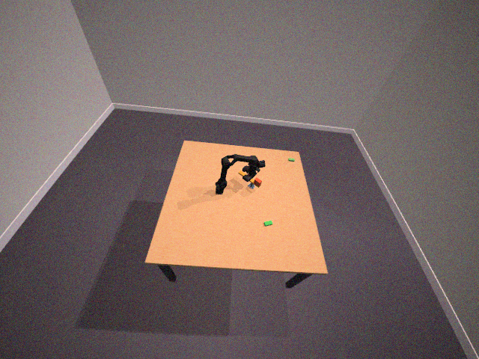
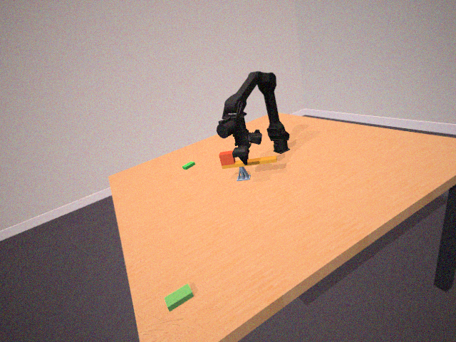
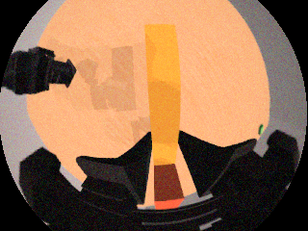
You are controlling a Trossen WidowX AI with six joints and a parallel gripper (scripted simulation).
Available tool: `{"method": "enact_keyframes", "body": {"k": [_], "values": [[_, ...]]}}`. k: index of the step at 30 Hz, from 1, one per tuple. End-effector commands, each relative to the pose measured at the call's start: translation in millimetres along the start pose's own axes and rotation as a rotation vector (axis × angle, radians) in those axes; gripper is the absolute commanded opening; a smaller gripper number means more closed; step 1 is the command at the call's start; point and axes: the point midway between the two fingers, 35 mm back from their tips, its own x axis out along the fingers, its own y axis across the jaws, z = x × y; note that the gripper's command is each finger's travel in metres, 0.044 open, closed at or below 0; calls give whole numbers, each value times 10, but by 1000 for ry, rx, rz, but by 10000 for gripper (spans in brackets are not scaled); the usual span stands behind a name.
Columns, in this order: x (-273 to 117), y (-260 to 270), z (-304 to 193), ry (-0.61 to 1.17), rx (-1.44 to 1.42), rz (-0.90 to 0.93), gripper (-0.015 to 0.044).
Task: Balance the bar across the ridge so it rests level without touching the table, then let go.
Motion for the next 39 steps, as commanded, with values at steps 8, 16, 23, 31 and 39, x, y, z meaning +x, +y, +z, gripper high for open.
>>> {"method": "enact_keyframes", "body": {"k": [8, 16, 23, 31, 39], "values": [[1, 0, 0, 0, 0, 0, 0], [1, 0, 0, 0, 0, 0, 0], [1, 0, 0, 0, 0, 0, 0], [1, 0, 0, 0, 0, 0, 167], [1, 0, 0, 0, 0, 0, 167]]}}
